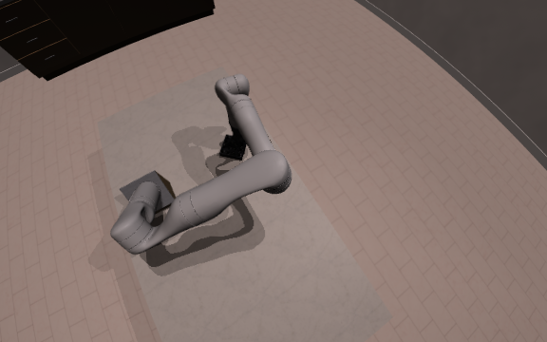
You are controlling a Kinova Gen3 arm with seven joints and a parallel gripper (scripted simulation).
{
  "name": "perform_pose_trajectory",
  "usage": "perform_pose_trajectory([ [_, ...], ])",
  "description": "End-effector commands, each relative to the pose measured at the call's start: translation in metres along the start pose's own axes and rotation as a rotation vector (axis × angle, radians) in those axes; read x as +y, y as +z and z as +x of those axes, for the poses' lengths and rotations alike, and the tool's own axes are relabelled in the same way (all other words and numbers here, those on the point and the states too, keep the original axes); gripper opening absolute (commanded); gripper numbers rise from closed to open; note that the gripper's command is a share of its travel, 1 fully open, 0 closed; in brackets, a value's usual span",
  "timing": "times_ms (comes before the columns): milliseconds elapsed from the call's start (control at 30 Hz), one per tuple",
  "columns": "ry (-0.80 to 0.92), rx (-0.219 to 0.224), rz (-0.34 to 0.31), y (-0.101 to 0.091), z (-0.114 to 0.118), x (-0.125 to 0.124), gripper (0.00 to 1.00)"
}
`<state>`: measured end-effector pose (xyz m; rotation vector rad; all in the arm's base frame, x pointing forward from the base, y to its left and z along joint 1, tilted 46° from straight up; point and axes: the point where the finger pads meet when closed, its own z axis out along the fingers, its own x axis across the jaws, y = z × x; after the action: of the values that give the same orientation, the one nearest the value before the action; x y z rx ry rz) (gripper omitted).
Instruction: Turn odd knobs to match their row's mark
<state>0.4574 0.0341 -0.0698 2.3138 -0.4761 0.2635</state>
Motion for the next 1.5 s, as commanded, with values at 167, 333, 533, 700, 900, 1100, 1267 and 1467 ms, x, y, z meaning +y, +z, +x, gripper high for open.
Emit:
perform_pose_trajectory([
  [167, -0.085, 0.0, 0.002, -0.0011, 0.0004, -0.0004, 0.3],
  [333, -0.16, 0.0, 0.002, -0.0011, 0.0004, -0.0004, 0.3],
  [533, -0.223, 0.0, 0.002, -0.0011, 0.0004, -0.0004, 0.3],
  [700, -0.305, 0.001, 0.002, -0.0011, 0.0004, -0.0004, 0.3],
  [900, -0.407, 0.001, 0.002, -0.0011, 0.0004, -0.0004, 0.3],
  [1100, -0.475, 0.001, 0.002, -0.0011, 0.0004, -0.0004, 0.3],
  [1267, -0.561, 0.001, 0.002, -0.0011, 0.0004, -0.0004, 0.3],
  [1467, -0.664, 0.001, 0.002, -0.0011, 0.0004, -0.0004, 0.3],
])
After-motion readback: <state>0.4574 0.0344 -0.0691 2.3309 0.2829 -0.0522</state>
